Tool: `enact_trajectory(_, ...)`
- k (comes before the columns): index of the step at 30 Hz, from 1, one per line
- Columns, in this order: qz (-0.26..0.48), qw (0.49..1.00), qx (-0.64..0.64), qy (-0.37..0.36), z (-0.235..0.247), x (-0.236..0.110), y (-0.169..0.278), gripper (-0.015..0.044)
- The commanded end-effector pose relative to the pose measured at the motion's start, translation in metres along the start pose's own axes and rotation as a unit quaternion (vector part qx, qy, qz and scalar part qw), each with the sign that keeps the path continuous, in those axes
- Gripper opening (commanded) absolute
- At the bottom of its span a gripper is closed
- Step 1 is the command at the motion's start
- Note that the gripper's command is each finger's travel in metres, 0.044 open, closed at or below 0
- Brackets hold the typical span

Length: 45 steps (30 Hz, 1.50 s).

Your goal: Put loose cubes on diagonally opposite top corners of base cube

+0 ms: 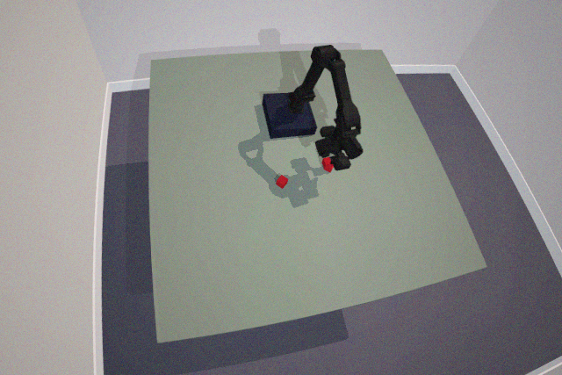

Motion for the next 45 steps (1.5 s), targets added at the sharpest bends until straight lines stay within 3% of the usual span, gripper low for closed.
enact_trajectory(1,0.0,1.0,-0.002,0.0,0.001,0.0,-0.001,0.0231)
enact_trajectory(3,-0.001,1.0,-0.02,0.0,0.007,-0.003,-0.009,0.0265)
enact_trajectory(26,-0.011,0.945,-0.328,0.001,0.053,-0.049,-0.193,0.0265)
enact_trajectory(35,-0.011,0.944,-0.33,0.001,0.053,-0.048,-0.194,0.0265)
enact_trajectory(42,-0.011,0.944,-0.33,0.001,0.054,0.007,-0.196,0.0265)
enact_trajectory(45,-0.011,0.944,-0.33,0.001,0.053,0.013,-0.196,0.0265)
Point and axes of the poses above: the point midway between the two fingers, 35 mm back from their tips, its own x axis out along the fingers, its own z axis across the jaws, y = z × x, the point moved 3 cm from there along -x, back along the fingers, and after that the axes turned 7 degrees about x, right-handed, at the moved point
